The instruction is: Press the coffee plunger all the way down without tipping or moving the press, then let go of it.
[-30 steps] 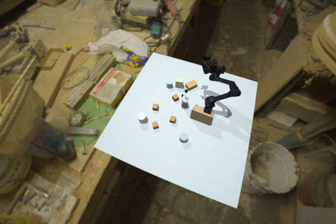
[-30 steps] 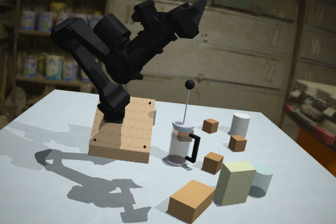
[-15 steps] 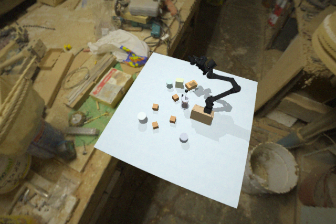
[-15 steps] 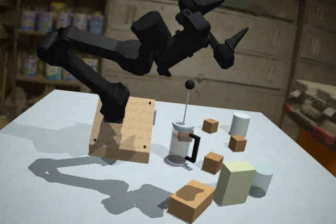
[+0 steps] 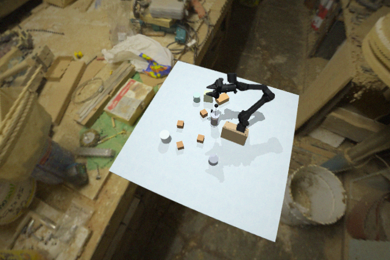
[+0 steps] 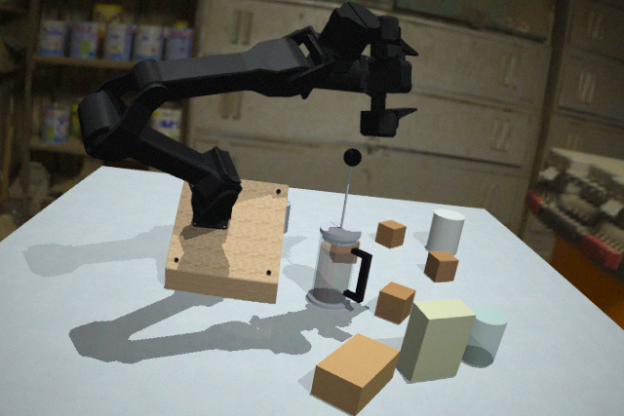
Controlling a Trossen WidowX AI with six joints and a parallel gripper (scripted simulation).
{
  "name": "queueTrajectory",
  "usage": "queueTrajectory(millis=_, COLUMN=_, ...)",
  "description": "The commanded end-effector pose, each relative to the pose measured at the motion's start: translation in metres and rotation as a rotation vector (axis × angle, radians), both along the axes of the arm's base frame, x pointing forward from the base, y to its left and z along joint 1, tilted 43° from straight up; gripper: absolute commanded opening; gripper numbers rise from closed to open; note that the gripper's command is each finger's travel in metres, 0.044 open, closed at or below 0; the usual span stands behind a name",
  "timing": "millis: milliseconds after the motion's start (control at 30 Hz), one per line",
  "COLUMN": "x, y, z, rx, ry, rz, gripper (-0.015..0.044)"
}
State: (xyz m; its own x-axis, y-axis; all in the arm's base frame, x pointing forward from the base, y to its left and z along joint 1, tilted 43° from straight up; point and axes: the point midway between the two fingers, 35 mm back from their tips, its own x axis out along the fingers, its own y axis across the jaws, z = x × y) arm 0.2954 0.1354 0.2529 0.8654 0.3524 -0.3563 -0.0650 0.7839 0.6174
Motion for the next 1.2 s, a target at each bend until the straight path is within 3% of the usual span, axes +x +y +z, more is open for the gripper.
queueTrajectory(millis=0, x=-0.037, y=0.018, z=-0.055, rx=-0.198, ry=0.221, rz=-0.017, gripper=0.044)
queueTrajectory(millis=133, x=-0.071, y=0.011, z=-0.1, rx=-0.434, ry=0.36, rz=-0.096, gripper=0.044)
queueTrajectory(millis=267, x=-0.1, y=-0.005, z=-0.116, rx=-0.709, ry=0.352, rz=-0.187, gripper=0.044)
queueTrajectory(millis=400, x=-0.114, y=-0.021, z=-0.099, rx=-0.999, ry=0.2, rz=-0.242, gripper=0.044)
queueTrajectory(millis=567, x=-0.118, y=-0.016, z=-0.06, rx=-1.362, ry=-0.194, rz=-0.212, gripper=0.044)
queueTrajectory(millis=667, x=-0.119, y=-0.012, z=-0.056, rx=-1.399, ry=-0.244, rz=-0.201, gripper=0.044)
queueTrajectory(millis=900, x=-0.117, y=-0.045, z=-0.095, rx=-1.401, ry=0.021, rz=-0.331, gripper=0.044)
queueTrajectory(millis=1167, x=-0.114, y=-0.046, z=-0.097, rx=-1.398, ry=0.026, rz=-0.326, gripper=0.044)
